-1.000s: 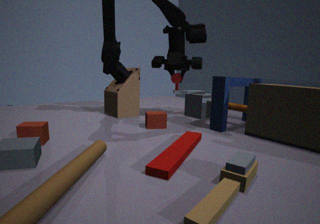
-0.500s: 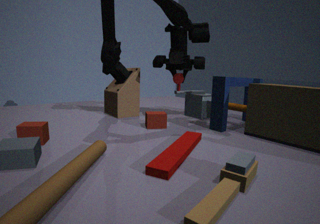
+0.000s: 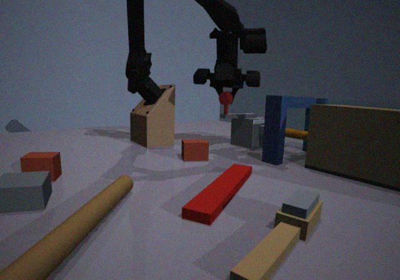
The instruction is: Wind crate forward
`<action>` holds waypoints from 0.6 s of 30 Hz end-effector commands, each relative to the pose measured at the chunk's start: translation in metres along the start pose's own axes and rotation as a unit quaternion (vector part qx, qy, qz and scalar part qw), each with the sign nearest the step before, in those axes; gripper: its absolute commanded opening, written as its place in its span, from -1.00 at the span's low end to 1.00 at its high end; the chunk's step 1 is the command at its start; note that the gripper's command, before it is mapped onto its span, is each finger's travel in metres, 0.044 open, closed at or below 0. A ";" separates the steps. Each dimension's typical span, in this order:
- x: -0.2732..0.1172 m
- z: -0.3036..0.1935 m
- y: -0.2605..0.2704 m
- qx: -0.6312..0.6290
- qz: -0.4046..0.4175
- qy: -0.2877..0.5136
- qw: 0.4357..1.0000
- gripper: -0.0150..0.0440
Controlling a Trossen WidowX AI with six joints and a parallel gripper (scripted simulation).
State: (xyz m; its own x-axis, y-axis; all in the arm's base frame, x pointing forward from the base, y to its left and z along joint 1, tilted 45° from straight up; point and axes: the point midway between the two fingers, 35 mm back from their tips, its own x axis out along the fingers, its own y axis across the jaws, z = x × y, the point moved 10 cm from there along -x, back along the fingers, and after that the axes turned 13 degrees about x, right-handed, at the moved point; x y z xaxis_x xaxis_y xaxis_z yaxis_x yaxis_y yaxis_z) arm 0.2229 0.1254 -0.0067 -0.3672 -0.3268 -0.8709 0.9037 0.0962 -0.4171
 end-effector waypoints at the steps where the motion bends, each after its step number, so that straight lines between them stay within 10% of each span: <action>1: -0.004 0.009 0.014 0.012 0.018 -0.011 1.000 -0.49; 18: -0.010 0.015 0.037 0.012 0.019 -0.011 1.000 -0.49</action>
State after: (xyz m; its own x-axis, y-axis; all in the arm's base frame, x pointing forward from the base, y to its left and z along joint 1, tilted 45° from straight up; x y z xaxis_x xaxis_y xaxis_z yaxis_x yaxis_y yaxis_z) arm 0.2454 0.1218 -0.0073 -0.3795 -0.3375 -0.8614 0.8981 0.0892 -0.4306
